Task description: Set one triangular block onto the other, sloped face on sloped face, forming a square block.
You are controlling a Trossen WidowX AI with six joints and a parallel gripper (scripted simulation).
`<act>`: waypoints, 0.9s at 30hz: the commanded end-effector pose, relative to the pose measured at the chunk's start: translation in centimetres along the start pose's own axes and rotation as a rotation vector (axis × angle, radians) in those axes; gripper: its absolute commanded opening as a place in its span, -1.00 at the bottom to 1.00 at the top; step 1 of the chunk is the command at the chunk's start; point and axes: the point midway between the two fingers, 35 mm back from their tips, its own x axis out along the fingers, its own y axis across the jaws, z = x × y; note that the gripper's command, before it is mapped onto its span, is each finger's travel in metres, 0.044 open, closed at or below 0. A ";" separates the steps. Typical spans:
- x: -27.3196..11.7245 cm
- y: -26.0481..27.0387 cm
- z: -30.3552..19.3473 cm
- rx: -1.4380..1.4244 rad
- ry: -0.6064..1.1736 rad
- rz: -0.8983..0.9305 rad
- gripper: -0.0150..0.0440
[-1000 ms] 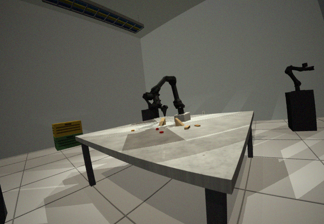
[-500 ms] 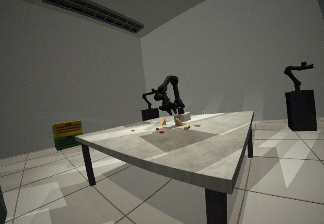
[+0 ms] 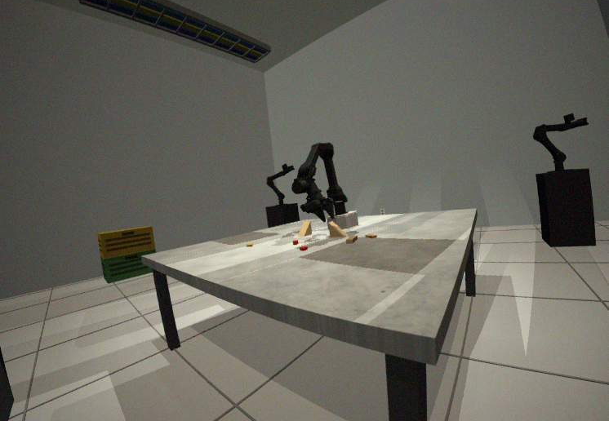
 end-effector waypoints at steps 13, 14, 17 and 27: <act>2.6 0.2 0.0 -0.001 0.002 -0.004 1.00; 2.7 0.2 0.0 0.000 0.002 -0.004 1.00; 3.2 0.2 0.0 0.001 0.002 -0.004 1.00; 4.9 0.2 0.0 0.004 0.004 -0.002 1.00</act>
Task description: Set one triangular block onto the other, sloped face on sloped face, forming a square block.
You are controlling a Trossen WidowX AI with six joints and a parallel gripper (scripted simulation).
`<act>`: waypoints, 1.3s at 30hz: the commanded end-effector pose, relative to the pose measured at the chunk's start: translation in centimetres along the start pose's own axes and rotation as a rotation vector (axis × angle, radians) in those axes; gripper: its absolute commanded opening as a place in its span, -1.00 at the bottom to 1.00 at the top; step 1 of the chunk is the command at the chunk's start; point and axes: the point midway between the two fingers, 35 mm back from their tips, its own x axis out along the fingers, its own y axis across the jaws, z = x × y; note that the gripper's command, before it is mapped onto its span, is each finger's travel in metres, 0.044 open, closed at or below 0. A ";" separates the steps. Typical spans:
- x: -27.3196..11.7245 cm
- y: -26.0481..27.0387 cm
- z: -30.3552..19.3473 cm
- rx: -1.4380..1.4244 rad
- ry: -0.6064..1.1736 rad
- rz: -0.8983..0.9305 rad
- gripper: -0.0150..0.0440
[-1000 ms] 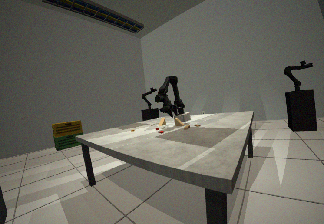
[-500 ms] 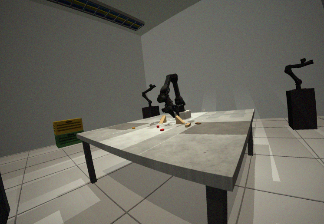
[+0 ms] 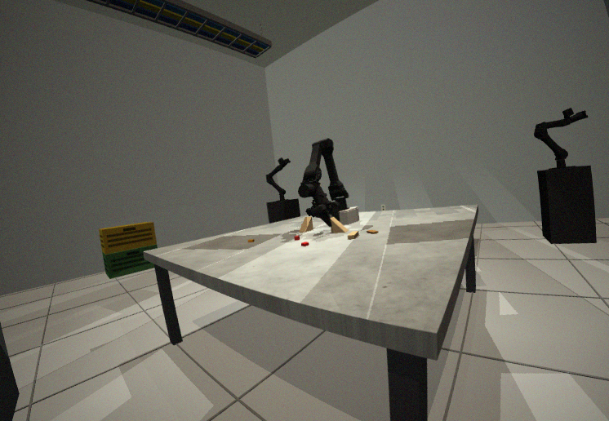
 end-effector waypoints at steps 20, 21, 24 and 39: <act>2.8 -0.2 -0.1 0.011 0.004 0.002 0.64; 2.8 -0.2 -0.1 0.011 0.004 0.002 0.56; 2.8 -0.2 -0.1 0.011 0.004 0.002 0.29; 2.5 -0.2 -0.2 0.006 0.002 0.001 -0.49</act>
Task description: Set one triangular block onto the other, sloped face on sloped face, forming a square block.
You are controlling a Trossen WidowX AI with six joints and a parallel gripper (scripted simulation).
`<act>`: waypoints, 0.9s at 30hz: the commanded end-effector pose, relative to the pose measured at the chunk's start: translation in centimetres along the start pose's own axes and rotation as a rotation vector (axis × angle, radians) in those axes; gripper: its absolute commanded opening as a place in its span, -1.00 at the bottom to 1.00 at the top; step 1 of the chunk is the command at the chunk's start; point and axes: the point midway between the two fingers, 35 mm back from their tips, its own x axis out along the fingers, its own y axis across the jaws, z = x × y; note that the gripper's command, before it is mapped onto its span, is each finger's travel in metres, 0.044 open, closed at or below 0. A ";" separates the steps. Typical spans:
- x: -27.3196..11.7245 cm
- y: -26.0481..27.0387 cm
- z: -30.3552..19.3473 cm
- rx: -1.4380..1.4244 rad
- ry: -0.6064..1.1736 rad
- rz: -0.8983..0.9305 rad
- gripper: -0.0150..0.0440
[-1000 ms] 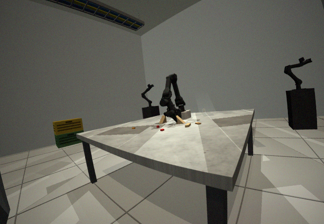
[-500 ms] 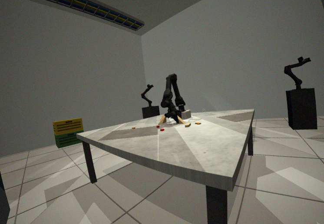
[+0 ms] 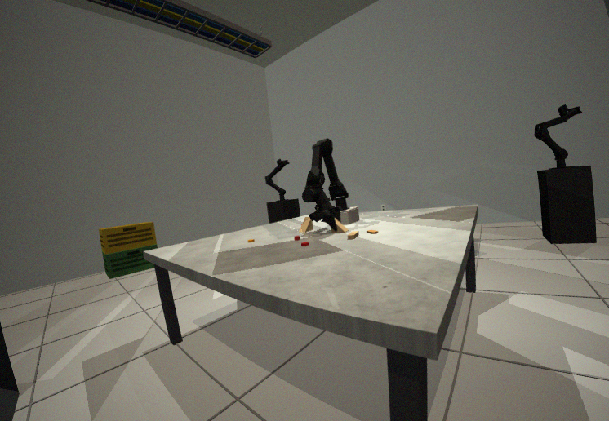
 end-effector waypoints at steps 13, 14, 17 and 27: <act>-0.7 0.0 -2.0 0.001 -0.280 -0.002 -0.49; -0.8 0.0 -2.2 0.001 -0.305 -0.002 -0.49; -0.9 0.0 -2.7 0.001 -0.382 -0.002 -0.49; -0.8 0.0 -4.6 0.001 -0.637 -0.004 -0.49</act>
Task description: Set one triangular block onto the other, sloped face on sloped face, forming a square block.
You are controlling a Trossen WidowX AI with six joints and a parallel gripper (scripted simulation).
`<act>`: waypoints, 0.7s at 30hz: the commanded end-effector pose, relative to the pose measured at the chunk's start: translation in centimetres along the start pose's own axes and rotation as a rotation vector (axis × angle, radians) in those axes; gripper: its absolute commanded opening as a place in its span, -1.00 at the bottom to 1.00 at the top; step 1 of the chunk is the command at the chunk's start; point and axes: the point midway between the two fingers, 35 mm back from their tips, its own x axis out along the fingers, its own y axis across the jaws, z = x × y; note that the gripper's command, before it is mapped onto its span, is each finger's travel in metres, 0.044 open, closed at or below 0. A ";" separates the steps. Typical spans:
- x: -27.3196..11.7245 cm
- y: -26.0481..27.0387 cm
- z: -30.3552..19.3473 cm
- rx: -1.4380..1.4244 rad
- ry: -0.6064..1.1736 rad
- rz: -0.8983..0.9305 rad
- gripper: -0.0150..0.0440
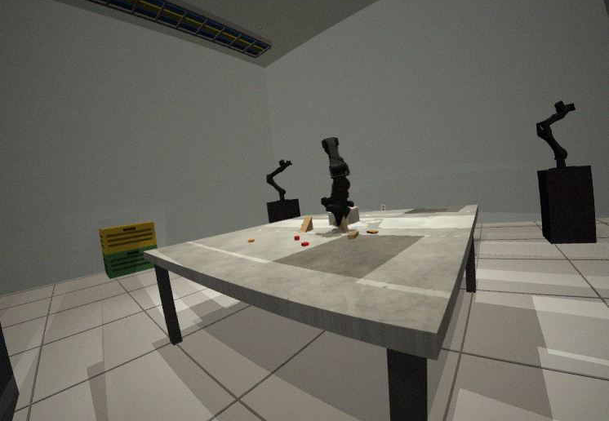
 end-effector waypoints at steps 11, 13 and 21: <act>-1.0 0.1 -2.4 0.006 -0.351 0.006 -0.49; -1.0 0.1 -2.7 0.007 -0.403 0.005 -0.49; -1.1 0.1 -4.2 0.007 -0.610 0.004 -0.49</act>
